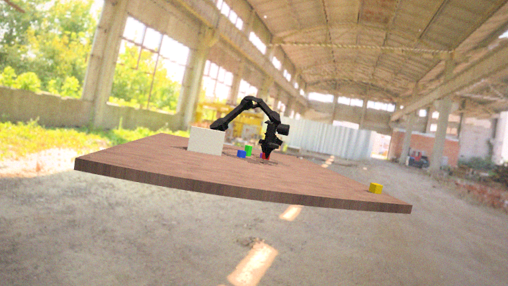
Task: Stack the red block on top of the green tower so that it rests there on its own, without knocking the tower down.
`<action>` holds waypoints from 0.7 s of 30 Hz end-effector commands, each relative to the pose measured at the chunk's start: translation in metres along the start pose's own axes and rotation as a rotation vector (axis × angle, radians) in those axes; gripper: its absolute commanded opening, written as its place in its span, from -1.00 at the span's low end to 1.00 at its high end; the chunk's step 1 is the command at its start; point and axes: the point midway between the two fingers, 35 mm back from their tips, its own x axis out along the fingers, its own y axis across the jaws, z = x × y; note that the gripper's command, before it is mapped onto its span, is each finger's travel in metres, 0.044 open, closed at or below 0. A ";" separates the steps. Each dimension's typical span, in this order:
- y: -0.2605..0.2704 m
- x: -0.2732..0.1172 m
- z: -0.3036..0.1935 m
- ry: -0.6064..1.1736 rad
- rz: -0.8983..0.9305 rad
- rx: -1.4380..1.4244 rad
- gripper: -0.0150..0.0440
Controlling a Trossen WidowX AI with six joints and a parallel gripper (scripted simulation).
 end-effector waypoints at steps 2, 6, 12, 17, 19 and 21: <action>0.000 -0.027 0.003 -0.012 -0.013 -0.014 -0.49; 0.001 -0.047 0.003 -0.012 -0.014 -0.014 -0.49; 0.001 -0.076 0.002 -0.012 -0.015 -0.014 -0.49; 0.001 -0.093 0.002 -0.011 -0.015 -0.014 -0.49; 0.001 -0.093 0.002 -0.011 -0.015 -0.014 -0.49; 0.000 -0.089 0.002 -0.012 -0.011 -0.005 -0.49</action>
